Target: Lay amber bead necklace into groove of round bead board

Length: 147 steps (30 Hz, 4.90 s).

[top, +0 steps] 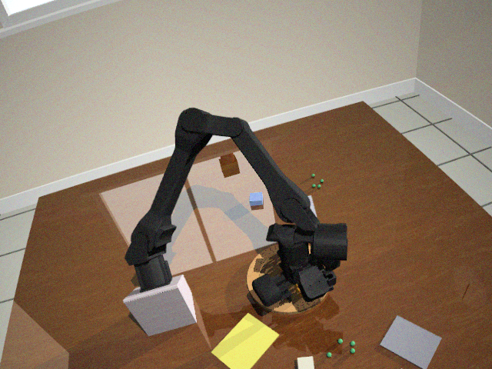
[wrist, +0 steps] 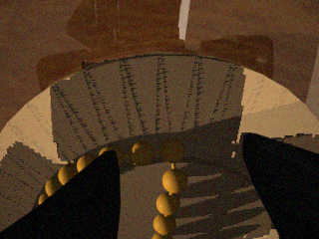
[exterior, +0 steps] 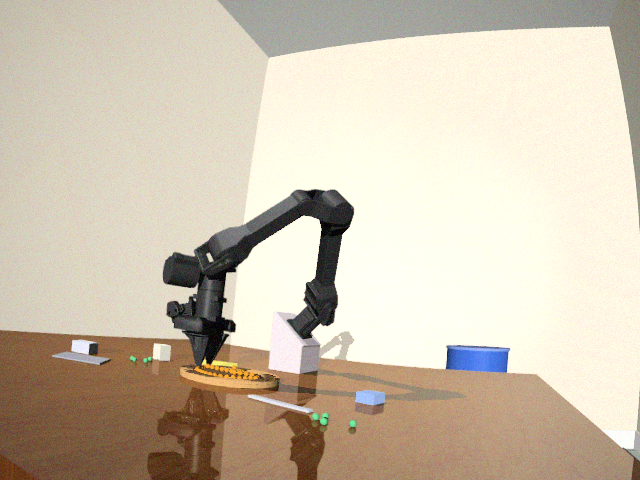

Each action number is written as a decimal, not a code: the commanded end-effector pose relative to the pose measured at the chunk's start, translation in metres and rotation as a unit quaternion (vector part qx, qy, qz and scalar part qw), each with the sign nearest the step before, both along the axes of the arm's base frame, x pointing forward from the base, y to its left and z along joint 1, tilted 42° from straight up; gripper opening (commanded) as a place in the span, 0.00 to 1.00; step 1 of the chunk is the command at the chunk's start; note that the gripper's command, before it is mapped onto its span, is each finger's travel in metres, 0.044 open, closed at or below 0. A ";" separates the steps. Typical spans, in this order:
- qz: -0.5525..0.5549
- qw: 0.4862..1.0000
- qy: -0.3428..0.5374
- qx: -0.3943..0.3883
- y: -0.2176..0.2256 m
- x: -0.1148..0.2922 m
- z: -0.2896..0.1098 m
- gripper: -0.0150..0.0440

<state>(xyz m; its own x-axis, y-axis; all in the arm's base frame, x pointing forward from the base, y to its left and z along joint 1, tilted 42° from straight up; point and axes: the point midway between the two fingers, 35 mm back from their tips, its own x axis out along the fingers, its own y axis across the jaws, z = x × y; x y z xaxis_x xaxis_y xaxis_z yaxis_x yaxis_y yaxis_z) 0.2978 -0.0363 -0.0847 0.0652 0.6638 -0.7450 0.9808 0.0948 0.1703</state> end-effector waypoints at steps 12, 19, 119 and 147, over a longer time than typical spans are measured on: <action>0.000 1.000 0.002 0.000 -0.004 -0.001 0.004 1.00; 0.000 1.000 0.002 0.000 -0.004 -0.001 0.004 1.00; -0.018 1.000 0.018 0.002 0.006 0.001 0.012 0.25; -0.018 1.000 0.016 0.002 0.000 -0.005 0.000 0.57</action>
<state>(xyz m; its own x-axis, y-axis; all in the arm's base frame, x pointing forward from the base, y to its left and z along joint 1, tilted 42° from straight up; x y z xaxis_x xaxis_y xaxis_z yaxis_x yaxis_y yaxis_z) 0.2923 -0.0359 -0.0848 0.0652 0.6640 -0.7449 0.9886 0.0586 0.1388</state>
